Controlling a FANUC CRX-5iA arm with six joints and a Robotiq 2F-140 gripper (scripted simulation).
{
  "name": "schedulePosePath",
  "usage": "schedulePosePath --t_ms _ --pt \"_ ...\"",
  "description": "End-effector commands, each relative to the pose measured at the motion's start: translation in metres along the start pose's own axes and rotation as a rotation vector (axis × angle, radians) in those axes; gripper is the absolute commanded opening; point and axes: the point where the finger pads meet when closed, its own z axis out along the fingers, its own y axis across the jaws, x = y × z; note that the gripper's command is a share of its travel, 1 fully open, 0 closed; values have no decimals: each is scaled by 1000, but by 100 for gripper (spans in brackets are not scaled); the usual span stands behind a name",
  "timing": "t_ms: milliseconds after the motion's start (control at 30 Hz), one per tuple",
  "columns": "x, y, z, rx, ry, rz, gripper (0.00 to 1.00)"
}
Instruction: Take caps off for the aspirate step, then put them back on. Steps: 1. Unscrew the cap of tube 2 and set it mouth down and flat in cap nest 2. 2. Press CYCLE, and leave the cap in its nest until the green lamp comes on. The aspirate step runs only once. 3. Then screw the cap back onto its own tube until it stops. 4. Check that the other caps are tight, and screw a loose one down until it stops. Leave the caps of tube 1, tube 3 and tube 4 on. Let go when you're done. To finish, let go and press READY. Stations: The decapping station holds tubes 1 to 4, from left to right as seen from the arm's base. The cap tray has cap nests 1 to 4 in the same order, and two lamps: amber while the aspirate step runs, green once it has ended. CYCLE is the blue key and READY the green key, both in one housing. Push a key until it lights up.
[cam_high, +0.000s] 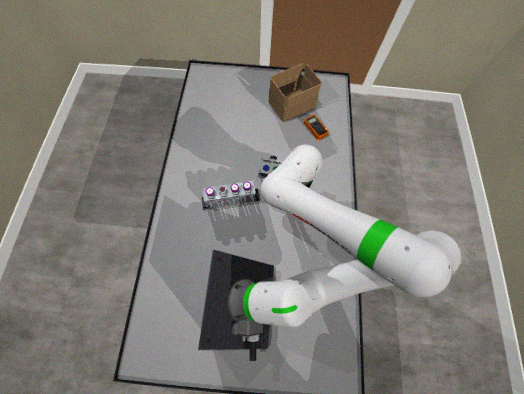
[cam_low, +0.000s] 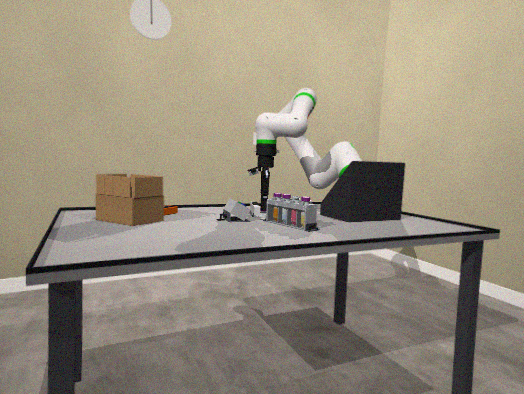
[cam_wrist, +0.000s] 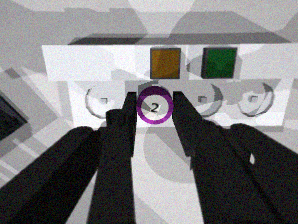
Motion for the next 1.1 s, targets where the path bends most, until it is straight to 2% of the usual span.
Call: schedulePosePath --t_ms 0,800,833,1067 --pt "1 0 0 1 1 0 30" --pt "0 0 9 1 1 0 30" --pt "0 0 9 1 1 0 36" --pt "0 0 9 1 1 0 36"
